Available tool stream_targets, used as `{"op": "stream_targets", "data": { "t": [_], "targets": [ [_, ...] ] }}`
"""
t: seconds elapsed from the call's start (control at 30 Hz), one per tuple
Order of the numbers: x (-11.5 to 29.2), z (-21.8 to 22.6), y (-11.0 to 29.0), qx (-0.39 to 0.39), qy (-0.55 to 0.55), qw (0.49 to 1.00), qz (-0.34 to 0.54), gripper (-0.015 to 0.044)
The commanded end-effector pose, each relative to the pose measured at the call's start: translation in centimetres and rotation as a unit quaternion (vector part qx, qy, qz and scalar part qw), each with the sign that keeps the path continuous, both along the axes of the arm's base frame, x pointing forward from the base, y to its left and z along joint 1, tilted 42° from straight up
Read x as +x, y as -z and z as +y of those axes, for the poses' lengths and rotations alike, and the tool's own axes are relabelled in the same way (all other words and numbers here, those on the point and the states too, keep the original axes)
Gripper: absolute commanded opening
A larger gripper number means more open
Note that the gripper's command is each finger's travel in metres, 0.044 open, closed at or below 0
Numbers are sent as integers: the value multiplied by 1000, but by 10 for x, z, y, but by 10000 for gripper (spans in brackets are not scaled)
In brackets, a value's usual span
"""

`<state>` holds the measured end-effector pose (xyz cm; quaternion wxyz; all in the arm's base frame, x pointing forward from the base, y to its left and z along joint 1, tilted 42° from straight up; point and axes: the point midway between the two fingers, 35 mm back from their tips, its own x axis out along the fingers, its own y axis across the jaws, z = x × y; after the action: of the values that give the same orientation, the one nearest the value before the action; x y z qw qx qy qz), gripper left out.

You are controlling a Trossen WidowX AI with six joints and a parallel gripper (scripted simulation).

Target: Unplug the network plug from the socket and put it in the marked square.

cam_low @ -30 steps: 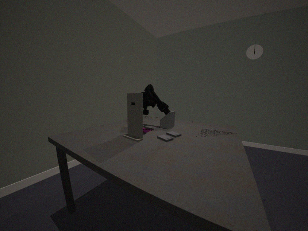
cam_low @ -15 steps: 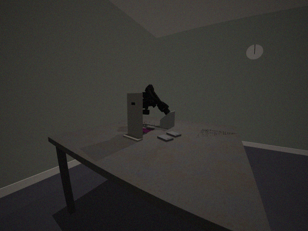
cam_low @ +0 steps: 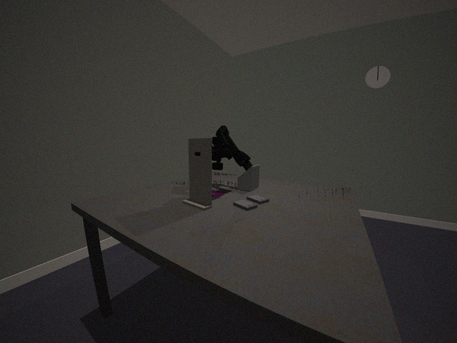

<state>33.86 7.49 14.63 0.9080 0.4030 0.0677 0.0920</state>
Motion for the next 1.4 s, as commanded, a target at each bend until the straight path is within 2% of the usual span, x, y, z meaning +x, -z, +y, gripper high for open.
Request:
{"op": "stream_targets", "data": {
  "t": [0.0, 0.67, 1.37],
  "targets": [
    [-4, 0, 0, 2, 1, 1000, 0, 0],
    [-12, 1, 2, 0, 0, 1000, 0, 0],
    [-28, 25, -29, 3, 1, 1000, 1, 0]
  ]
}}
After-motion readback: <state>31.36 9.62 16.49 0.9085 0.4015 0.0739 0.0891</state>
